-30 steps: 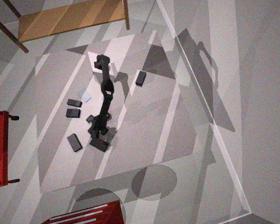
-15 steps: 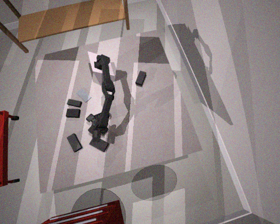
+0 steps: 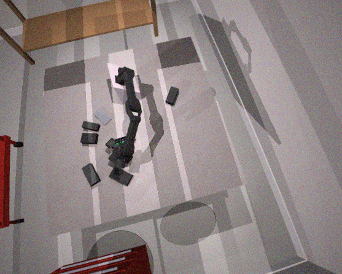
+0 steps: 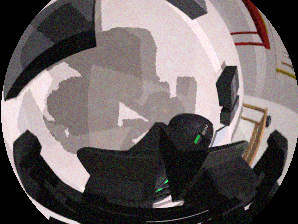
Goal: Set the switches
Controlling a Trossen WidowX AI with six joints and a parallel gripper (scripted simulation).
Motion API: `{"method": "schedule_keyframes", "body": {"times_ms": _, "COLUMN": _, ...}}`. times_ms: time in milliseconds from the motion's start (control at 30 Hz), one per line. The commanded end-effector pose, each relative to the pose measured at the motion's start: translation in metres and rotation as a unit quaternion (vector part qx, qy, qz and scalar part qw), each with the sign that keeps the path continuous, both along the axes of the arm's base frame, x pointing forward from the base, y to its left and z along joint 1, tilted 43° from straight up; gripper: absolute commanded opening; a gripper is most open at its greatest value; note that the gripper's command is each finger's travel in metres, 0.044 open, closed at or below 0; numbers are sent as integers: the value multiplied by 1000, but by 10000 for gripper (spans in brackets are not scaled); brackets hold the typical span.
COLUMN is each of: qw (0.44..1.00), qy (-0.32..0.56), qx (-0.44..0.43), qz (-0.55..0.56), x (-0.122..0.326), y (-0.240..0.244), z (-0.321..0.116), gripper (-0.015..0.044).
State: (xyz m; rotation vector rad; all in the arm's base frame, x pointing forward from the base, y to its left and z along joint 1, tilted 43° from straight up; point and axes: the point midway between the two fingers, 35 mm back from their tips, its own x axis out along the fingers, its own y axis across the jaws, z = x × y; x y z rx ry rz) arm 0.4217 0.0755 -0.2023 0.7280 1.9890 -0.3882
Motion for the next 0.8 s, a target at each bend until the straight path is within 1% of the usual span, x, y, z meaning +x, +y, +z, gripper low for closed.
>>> {"method": "schedule_keyframes", "body": {"times_ms": 0, "qw": 1000, "qy": 16, "qx": -4, "qz": 6, "x": -9, "y": 2, "z": -5, "gripper": 0}}
{"method": "schedule_keyframes", "body": {"times_ms": 133, "qw": 1000, "qy": 18, "qx": -4, "qz": 6, "x": -12, "y": 2, "z": -4, "gripper": 0}}
{"method": "schedule_keyframes", "body": {"times_ms": 200, "qw": 1000, "qy": -8, "qx": 0, "qz": -5, "x": 5, "y": -1, "z": 6, "gripper": 0}}
{"method": "schedule_keyframes", "body": {"times_ms": 300, "qw": 997, "qy": -63, "qx": 8, "qz": -33, "x": 38, "y": -6, "z": 36, "gripper": 0}}
{"method": "schedule_keyframes", "body": {"times_ms": 367, "qw": 995, "qy": -87, "qx": 12, "qz": -45, "x": 51, "y": -9, "z": 51, "gripper": 0}}
{"method": "schedule_keyframes", "body": {"times_ms": 767, "qw": 995, "qy": -83, "qx": 17, "qz": -52, "x": 51, "y": -11, "z": 51, "gripper": 0}}
